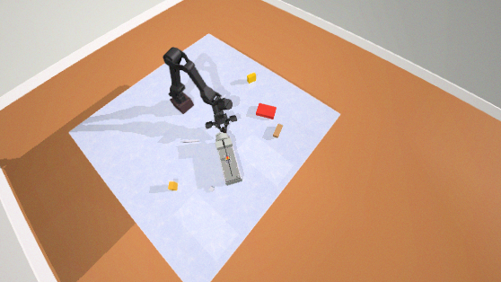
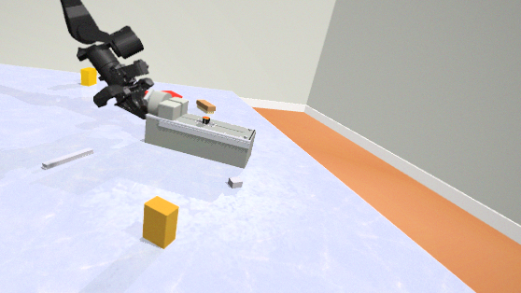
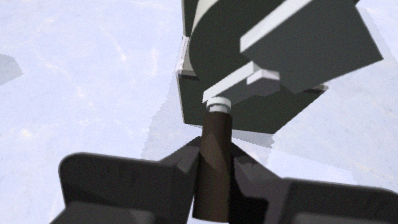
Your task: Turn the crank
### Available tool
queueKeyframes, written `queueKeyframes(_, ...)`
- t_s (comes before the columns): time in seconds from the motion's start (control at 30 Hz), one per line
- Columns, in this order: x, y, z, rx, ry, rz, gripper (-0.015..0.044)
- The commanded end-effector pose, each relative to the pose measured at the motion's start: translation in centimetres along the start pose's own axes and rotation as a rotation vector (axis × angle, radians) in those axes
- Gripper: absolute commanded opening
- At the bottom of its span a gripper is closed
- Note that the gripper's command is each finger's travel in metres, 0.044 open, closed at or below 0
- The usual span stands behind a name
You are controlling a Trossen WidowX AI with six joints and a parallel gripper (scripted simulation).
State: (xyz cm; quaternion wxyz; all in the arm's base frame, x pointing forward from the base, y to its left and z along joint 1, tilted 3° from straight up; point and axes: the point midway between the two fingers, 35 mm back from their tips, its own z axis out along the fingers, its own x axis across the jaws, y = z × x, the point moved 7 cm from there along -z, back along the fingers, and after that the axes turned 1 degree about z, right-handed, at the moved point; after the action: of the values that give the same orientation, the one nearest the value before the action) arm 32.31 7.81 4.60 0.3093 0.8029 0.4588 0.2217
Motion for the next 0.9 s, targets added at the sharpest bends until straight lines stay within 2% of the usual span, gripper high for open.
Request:
queueKeyframes(0.0, -0.17, -0.11, 0.1, -0.001, -0.003, 0.004, 0.0)
queueKeyframes(0.87, -1.13, -0.56, 0.55, -0.001, -0.004, 0.004, 0.0)
